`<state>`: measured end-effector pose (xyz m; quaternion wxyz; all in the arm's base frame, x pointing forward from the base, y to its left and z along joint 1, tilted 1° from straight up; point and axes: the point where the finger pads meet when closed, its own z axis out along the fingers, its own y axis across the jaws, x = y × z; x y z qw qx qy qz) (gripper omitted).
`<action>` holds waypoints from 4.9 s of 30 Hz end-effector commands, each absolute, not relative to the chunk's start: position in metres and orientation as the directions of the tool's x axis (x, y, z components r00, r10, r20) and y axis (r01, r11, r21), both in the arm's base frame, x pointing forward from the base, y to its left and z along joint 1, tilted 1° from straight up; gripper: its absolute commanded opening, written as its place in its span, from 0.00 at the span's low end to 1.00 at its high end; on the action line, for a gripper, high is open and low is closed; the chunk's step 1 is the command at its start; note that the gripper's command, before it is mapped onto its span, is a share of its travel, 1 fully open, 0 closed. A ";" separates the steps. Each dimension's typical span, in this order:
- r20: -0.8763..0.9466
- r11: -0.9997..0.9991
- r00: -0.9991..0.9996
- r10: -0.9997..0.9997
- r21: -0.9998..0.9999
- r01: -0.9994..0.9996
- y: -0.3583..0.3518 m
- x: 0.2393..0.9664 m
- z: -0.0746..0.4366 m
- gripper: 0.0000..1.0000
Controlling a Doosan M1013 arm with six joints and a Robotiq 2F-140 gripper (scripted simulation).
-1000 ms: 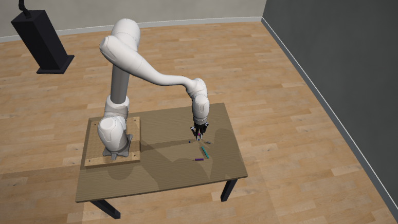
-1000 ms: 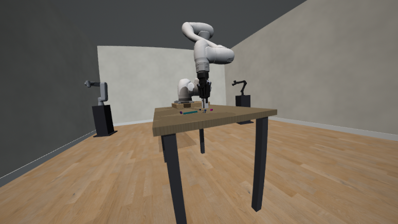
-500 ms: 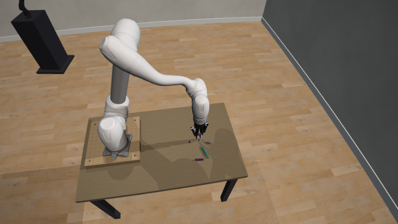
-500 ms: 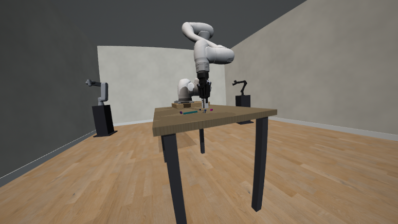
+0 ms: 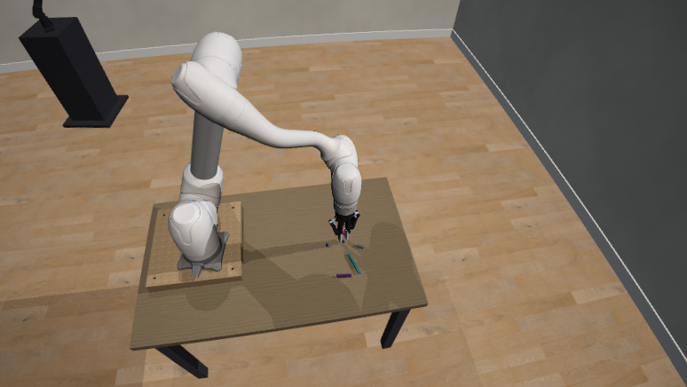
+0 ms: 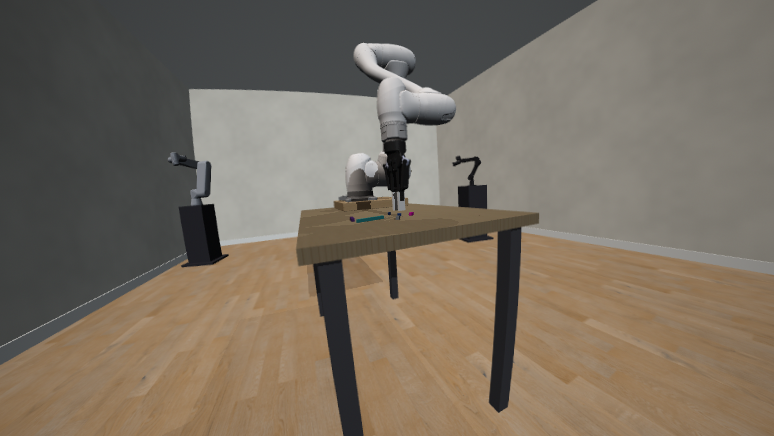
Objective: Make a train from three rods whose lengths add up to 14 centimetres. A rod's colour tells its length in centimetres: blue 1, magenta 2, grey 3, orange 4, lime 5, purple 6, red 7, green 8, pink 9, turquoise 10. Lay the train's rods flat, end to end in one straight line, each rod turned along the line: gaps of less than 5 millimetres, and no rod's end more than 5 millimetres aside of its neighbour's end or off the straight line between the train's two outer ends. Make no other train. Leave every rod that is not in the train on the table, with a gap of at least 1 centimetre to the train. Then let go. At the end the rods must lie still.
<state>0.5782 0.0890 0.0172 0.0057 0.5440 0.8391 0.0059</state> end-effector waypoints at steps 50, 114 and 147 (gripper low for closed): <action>-0.007 0.413 -0.413 0.911 0.014 0.910 0.087 0.578 -0.002 0.15; -0.007 0.413 -0.413 0.911 0.014 0.910 0.087 0.577 0.030 0.03; -0.007 0.413 -0.413 0.911 0.014 0.910 0.087 0.576 0.098 0.03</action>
